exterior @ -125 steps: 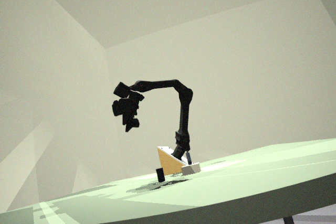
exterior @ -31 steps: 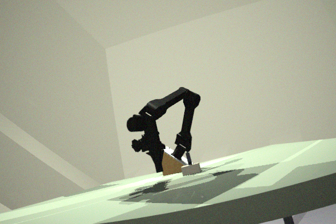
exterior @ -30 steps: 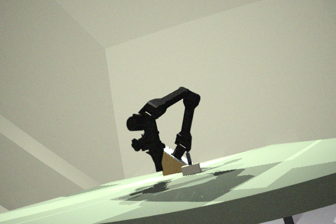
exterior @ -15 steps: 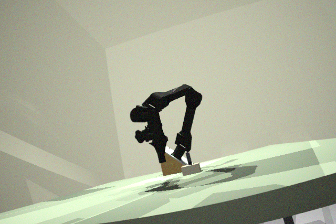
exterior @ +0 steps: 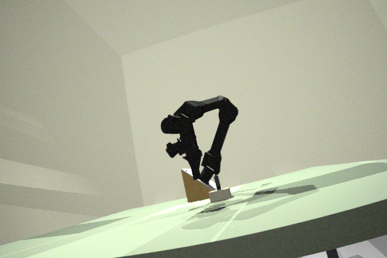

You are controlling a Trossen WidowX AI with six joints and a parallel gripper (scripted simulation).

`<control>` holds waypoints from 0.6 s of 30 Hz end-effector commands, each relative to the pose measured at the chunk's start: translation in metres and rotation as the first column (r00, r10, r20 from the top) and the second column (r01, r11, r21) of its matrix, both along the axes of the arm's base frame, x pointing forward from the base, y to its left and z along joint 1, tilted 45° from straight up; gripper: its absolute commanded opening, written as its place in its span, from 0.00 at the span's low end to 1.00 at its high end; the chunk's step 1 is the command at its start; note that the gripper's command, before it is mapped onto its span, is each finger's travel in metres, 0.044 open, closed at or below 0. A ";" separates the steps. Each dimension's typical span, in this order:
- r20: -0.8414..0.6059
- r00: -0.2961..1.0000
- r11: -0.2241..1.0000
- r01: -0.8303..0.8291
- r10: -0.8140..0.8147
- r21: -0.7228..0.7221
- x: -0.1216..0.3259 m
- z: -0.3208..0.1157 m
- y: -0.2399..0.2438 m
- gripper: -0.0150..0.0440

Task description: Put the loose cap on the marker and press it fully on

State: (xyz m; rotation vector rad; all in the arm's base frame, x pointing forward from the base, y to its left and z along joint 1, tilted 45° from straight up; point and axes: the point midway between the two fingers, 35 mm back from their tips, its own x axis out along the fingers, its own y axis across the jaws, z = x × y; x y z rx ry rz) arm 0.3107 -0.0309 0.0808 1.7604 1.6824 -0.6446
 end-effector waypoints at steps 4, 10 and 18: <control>-0.009 1.000 1.000 0.001 -0.001 0.001 -0.014 0.015 0.007 0.25; -0.009 1.000 1.000 0.001 -0.001 0.001 -0.026 0.028 0.013 0.25; -0.010 1.000 1.000 0.001 -0.001 0.002 -0.043 0.044 0.022 0.25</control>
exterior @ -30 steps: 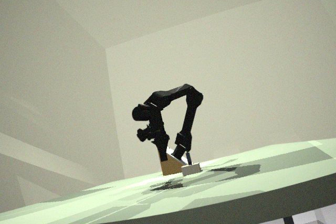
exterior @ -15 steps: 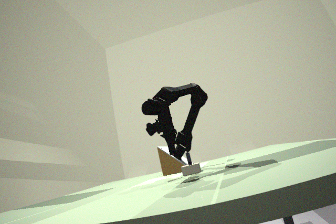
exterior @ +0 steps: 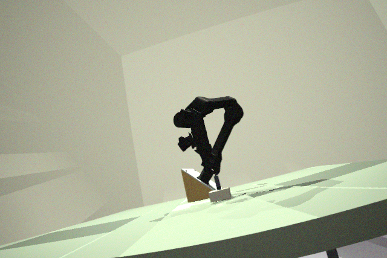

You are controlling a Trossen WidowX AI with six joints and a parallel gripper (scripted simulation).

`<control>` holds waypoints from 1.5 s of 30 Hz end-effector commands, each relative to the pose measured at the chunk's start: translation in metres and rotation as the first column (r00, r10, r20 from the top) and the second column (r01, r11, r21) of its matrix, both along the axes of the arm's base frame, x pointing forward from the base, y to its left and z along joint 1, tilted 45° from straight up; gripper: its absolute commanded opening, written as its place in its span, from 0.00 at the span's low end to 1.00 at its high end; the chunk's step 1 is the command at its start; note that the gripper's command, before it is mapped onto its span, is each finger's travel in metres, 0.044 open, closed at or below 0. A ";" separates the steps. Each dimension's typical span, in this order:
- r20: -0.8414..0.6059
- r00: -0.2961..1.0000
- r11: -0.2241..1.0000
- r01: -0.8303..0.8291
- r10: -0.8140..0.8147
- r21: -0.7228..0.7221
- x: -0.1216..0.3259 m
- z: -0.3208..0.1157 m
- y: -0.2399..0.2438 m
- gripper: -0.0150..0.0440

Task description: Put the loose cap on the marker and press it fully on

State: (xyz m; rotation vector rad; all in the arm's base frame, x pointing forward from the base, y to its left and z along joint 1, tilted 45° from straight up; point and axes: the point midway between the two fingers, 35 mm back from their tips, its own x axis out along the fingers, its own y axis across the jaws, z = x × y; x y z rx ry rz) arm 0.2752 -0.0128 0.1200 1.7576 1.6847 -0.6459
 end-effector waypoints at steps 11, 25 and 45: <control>-0.010 1.000 1.000 0.004 -0.003 0.003 -0.023 0.017 0.012 0.25; -0.010 1.000 1.000 0.004 -0.004 0.002 -0.022 0.006 0.023 0.25; -0.009 1.000 1.000 0.004 -0.004 0.003 -0.019 -0.017 0.046 0.25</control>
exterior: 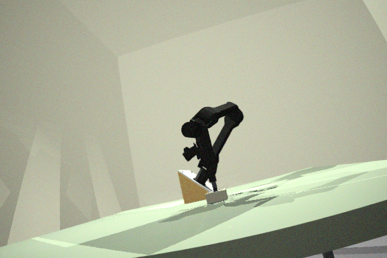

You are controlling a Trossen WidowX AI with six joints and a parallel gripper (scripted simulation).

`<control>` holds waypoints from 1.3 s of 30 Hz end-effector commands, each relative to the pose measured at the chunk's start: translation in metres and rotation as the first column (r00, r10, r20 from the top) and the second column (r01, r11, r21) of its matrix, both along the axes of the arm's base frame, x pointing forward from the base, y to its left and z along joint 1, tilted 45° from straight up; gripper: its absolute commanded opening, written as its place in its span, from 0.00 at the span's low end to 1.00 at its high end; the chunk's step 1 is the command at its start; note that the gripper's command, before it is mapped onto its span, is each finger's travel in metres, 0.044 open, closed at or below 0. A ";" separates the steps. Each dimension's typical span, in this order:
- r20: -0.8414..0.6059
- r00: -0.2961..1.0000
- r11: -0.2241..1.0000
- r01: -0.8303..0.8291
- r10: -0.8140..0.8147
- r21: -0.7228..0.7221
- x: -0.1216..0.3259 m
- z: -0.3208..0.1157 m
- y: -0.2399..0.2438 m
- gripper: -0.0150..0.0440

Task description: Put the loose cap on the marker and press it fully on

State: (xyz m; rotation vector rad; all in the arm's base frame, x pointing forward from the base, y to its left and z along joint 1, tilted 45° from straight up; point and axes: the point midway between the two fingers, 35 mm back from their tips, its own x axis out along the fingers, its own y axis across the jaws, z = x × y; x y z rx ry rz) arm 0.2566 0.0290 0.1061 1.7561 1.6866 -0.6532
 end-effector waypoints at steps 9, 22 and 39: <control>-0.003 1.000 1.000 0.003 -0.003 0.007 -0.001 -0.011 0.013 0.25; 0.000 1.000 1.000 -0.001 0.001 0.002 0.000 -0.011 0.012 0.48; -0.002 1.000 1.000 0.000 0.000 -0.003 -0.002 0.025 -0.026 1.00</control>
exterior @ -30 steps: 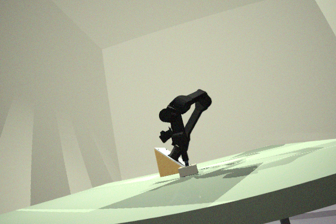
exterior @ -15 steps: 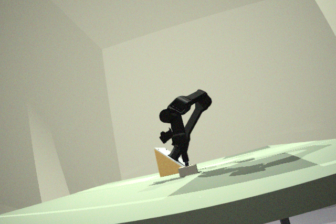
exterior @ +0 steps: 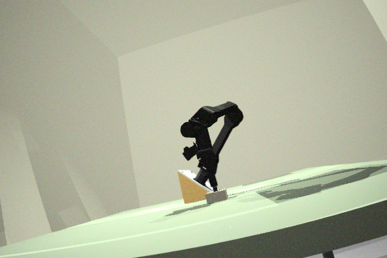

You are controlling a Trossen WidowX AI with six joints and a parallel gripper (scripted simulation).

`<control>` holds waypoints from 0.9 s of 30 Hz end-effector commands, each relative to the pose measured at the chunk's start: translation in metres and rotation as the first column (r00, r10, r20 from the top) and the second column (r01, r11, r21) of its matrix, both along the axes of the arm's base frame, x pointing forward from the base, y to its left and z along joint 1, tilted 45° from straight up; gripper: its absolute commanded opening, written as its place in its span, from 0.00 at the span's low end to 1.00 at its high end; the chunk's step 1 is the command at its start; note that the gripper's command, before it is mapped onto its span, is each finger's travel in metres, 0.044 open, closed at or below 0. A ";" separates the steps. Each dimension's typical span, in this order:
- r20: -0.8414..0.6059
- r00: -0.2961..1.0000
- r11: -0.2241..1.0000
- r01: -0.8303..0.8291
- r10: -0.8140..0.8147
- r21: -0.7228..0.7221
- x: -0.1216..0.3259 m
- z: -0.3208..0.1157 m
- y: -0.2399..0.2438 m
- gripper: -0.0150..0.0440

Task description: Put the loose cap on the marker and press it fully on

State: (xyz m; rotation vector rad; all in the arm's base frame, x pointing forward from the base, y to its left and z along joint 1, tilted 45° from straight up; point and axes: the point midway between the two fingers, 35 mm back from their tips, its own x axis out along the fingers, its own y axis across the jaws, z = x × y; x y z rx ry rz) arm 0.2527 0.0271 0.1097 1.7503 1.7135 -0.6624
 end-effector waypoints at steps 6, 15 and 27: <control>0.029 1.000 1.000 -0.002 0.002 -0.008 -0.002 0.038 -0.039 0.96; 0.529 0.650 0.828 -0.516 0.546 -0.220 -0.002 0.033 -0.036 0.56; 0.669 0.053 0.525 -0.666 0.742 -0.530 -0.003 0.030 -0.033 0.25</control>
